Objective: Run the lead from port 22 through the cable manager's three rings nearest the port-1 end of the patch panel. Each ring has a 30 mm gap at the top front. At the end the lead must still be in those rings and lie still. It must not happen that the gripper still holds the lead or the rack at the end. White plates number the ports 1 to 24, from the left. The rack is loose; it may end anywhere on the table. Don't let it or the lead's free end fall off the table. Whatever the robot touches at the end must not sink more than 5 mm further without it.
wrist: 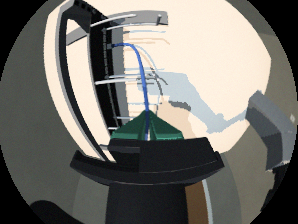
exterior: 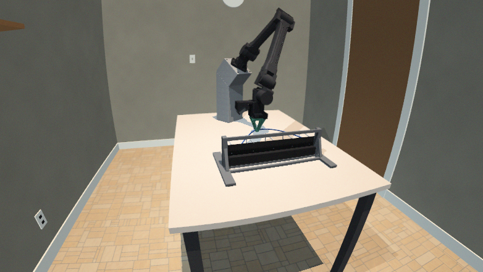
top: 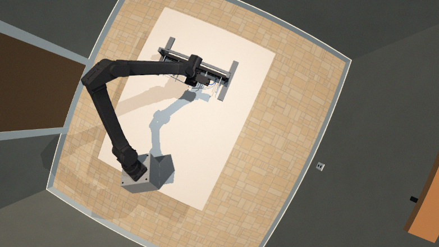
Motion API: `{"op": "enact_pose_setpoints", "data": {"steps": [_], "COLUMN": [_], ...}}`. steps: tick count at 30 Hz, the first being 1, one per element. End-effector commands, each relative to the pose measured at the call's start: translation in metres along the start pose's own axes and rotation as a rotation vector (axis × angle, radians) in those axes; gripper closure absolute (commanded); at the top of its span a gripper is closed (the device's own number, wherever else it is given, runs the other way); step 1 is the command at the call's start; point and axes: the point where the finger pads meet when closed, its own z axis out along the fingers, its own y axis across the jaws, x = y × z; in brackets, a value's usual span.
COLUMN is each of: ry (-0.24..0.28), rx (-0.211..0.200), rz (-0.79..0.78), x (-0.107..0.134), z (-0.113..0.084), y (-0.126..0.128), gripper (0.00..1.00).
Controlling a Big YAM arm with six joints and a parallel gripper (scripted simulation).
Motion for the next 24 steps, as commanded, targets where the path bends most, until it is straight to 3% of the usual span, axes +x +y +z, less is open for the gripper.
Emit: {"op": "enact_pose_setpoints", "data": {"steps": [1,3,24], "ry": [0.016,0.016,0.016], "rx": [-0.052,-0.036,-0.037], "rz": [-0.02,-0.013,-0.016], "x": [0.0175,0.0163,0.0163], "z": [-0.0159,-0.0134,-0.0135], "y": [0.0271,0.0174,0.0179], "gripper": [1.0,1.0,1.0]}}
